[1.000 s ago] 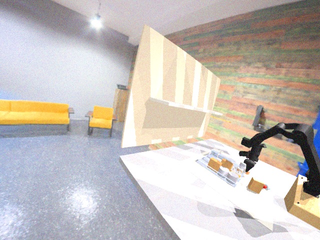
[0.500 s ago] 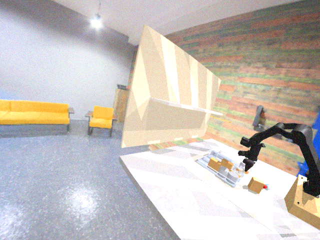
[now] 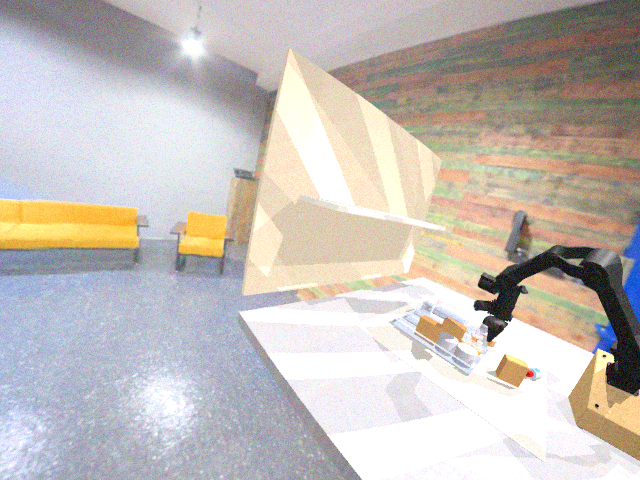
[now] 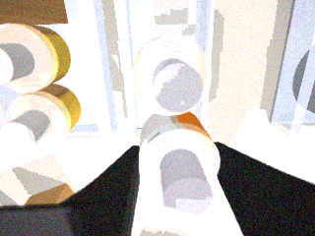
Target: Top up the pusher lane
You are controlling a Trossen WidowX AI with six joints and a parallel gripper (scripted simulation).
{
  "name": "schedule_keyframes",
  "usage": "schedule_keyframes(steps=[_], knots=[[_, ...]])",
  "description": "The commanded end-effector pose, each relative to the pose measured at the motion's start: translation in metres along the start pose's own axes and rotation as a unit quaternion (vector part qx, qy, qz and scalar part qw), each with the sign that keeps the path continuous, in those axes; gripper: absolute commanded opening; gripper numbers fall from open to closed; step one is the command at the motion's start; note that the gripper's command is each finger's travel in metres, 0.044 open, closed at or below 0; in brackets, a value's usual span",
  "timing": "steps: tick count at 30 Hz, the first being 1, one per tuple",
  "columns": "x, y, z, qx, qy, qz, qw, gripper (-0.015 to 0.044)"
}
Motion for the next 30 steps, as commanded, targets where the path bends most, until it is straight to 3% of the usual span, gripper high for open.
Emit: schedule_keyframes(steps=[1,30], knots=[[0.002,-0.008,0.003,-0.012,-0.002,0.007,1.0,0.0],[0.004,-0.02,0.008,-0.012,-0.002,0.008,1.0,0.0]])
Point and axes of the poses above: the point midway between the two fingers, 35 mm back from their tips, its own z axis back along the fingers, its own x axis across the jaws, y = z × x, the point moved 10 cm from there along z, back along the fingers
